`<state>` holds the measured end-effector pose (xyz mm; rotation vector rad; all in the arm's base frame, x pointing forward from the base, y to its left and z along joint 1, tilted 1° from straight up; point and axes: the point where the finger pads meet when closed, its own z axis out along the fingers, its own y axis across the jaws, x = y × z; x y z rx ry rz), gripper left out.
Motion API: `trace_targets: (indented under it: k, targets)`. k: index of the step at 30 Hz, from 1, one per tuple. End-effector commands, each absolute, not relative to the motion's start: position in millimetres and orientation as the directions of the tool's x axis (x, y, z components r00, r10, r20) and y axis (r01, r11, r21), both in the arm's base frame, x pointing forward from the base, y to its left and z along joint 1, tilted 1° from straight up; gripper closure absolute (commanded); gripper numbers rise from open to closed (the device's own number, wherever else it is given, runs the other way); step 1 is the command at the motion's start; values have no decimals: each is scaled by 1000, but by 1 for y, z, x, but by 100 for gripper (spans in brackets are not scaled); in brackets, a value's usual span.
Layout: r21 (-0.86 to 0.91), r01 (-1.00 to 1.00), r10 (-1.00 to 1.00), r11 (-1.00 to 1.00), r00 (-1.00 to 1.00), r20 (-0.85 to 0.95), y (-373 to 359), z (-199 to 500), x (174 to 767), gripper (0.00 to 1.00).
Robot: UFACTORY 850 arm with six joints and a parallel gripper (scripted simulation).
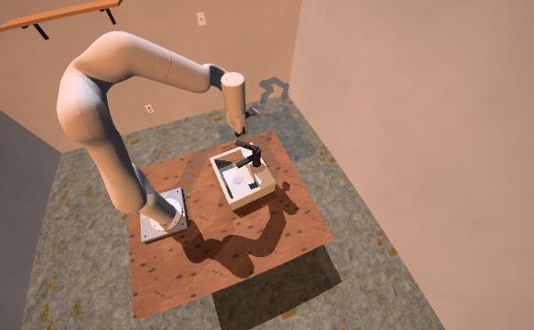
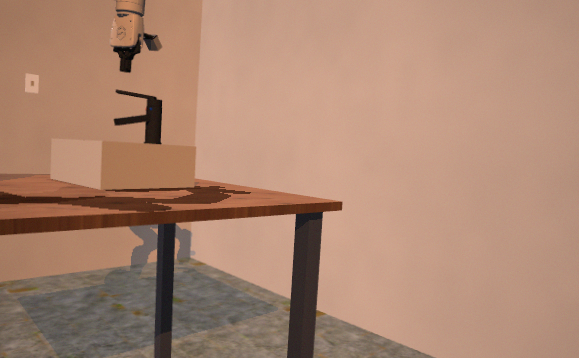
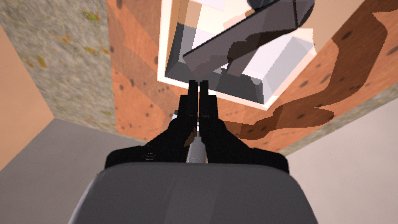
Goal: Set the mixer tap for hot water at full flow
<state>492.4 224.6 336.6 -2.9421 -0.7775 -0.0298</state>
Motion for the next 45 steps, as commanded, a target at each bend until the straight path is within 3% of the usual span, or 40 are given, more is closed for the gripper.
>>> trace_targets:
  k: [1, 6, 7, 15, 16, 19, 45]
  targets:
    - [-71, 237, 236, -969, 972, 24, 225, 339, 493, 100]
    - [-74, 102, 101, -992, 995, 15, 225, 340, 493, 100]
    - [-71, -31, -32, -997, 999, 6, 225, 340, 493, 100]
    - [-43, -359, -359, -932, 933, -10, 225, 340, 493, 100]
    - [-36, -399, -399, -916, 917, -10, 225, 340, 493, 27]
    - [-9, -505, -505, -863, 863, -5, 225, 340, 493, 27]
    - [-9, -505, -505, -863, 863, -5, 225, 340, 493, 27]
